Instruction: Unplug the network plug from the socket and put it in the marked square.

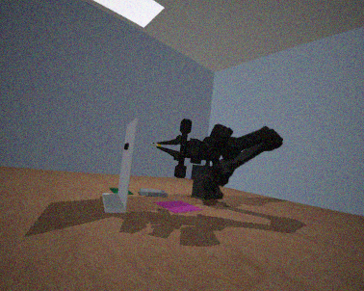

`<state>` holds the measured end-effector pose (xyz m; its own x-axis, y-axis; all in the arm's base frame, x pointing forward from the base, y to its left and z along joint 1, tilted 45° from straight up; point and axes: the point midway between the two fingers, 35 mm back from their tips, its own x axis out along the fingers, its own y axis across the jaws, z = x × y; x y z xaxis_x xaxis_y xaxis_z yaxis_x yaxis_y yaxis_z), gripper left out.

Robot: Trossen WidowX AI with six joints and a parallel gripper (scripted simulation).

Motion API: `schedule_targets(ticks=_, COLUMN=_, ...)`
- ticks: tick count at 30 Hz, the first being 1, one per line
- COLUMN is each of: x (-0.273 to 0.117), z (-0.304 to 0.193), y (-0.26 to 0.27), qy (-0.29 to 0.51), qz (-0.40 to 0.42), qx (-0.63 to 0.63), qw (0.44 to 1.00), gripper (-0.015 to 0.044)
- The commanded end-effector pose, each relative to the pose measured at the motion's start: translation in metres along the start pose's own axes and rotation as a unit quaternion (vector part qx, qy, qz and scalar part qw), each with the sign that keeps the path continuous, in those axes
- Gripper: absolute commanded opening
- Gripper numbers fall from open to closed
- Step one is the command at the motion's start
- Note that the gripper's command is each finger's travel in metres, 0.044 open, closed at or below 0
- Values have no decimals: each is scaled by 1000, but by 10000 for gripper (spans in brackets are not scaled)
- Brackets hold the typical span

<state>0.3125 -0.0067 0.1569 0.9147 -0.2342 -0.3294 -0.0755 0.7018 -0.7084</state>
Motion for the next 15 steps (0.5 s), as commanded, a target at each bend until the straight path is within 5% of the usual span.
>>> schedule_targets(ticks=1, x=-3, z=-1, y=-10, qy=-1, qz=1, qx=-3, qw=1000, gripper=0)
schedule_targets(ticks=15, x=-16, z=-10, y=-36, qy=0, qz=7, qx=-12, qw=1000, gripper=0)
